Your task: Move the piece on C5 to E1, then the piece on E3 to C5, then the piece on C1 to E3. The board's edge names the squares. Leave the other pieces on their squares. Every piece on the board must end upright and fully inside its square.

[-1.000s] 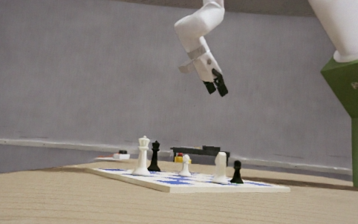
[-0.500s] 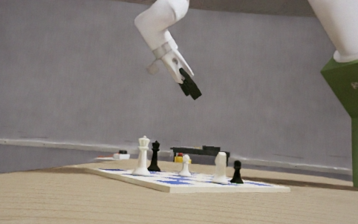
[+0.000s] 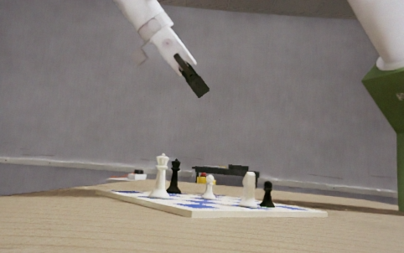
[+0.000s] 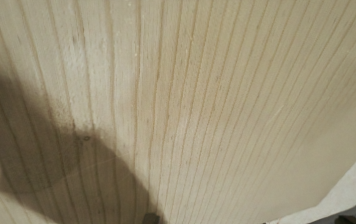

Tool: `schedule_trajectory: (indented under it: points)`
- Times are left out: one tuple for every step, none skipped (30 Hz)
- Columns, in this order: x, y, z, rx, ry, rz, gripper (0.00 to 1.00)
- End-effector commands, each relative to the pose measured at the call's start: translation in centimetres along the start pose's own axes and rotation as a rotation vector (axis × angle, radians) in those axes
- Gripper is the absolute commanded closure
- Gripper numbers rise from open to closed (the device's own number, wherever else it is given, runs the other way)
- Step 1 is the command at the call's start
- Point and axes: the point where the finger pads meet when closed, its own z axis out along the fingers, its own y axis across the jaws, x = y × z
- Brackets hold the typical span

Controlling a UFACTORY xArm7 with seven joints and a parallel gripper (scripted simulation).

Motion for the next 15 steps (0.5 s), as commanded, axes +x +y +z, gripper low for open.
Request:
schedule_trajectory:
  points:
    - [-0.9,-3.3,-2.8,0.000,-0.018,0.038,0.00]
    - [-0.2,-4.6,-5.3,-0.009,0.040,0.089,0.00]
    - [-0.2,-4.6,-5.3,-0.009,0.040,0.089,0.00]
    - [0.3,-6.1,-7.8,-0.016,0.099,0.140,0.00]
    - [0.3,-6.1,-7.8,-0.016,0.099,0.140,0.00]
    - [0.3,-6.1,-7.8,-0.016,0.099,0.140,0.00]
    - [0.3,-6.1,-7.8,-0.016,0.099,0.140,0.00]
    - [0.6,-7.7,-10.3,-0.020,0.158,0.191,0.00]
    - [0.6,-9.4,-12.8,-0.022,0.218,0.242,0.00]
    - [0.6,-9.4,-12.8,-0.022,0.218,0.242,0.00]
    - [0.6,-9.4,-12.8,-0.022,0.218,0.242,0.00]
    - [0.5,-11.1,-15.2,-0.022,0.278,0.292,0.00]
    - [0.5,-11.1,-15.2,-0.022,0.278,0.292,0.00]
    - [0.2,-13.0,-17.5,-0.019,0.337,0.341,0.00]
    - [0.2,-13.0,-17.5,-0.019,0.337,0.341,0.00]
